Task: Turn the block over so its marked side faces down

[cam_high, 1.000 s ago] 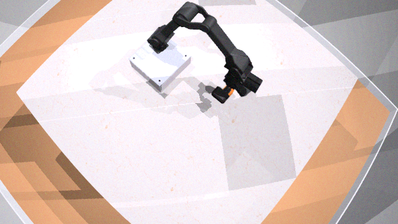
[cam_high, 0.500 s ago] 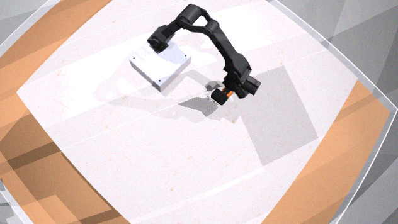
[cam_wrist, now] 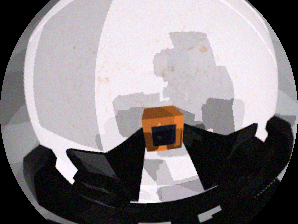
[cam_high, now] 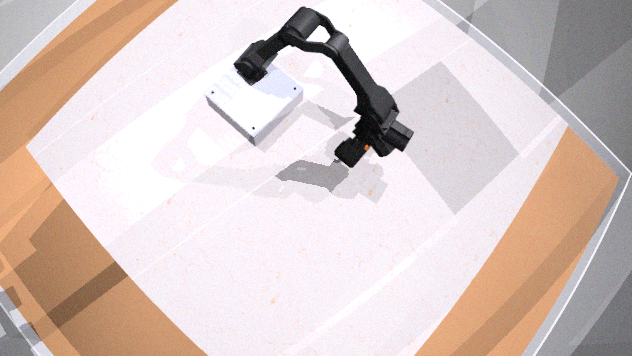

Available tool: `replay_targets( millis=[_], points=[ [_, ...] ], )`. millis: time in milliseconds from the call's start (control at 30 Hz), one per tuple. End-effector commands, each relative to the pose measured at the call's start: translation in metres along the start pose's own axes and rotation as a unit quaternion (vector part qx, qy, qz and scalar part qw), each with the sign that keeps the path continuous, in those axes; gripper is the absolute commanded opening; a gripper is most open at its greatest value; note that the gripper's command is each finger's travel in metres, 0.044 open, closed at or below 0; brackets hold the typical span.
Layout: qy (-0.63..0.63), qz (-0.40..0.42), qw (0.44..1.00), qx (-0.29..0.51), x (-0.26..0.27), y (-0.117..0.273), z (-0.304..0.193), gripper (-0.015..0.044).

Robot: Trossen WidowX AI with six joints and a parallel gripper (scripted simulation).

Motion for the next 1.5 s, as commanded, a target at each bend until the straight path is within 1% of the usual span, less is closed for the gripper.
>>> replay_targets(
  millis=[0, 333, 400, 433, 533, 767, 1467],
  points=[
    [-0.003, -0.002, 1.000, -0.001, 0.000, -0.001, 0.000, 0.0131],
    [-0.003, -0.002, 1.000, -0.001, 0.000, -0.001, 0.000, 0.0064],
    [-0.003, -0.002, 1.000, -0.001, 0.000, 0.004, 0.000, 0.0012],
    [-0.003, -0.002, 1.000, -0.001, 0.000, 0.010, 0.001, 0.0000],
    [-0.003, -0.002, 1.000, -0.001, 0.000, 0.028, 0.000, 0.0000],
    [-0.002, -0.003, 1.000, -0.006, 0.000, 0.029, 0.000, 0.0000],
    [0.001, -0.005, 0.986, -0.169, 0.000, 0.017, -0.005, 0.0000]
  ],
)
Point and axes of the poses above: the point midway between the two fingers, 35 mm back from their tips, its own y axis back along the fingers, its own x axis across the jaws, z = x × y, the point moved 2 cm from there along y, back along the fingers
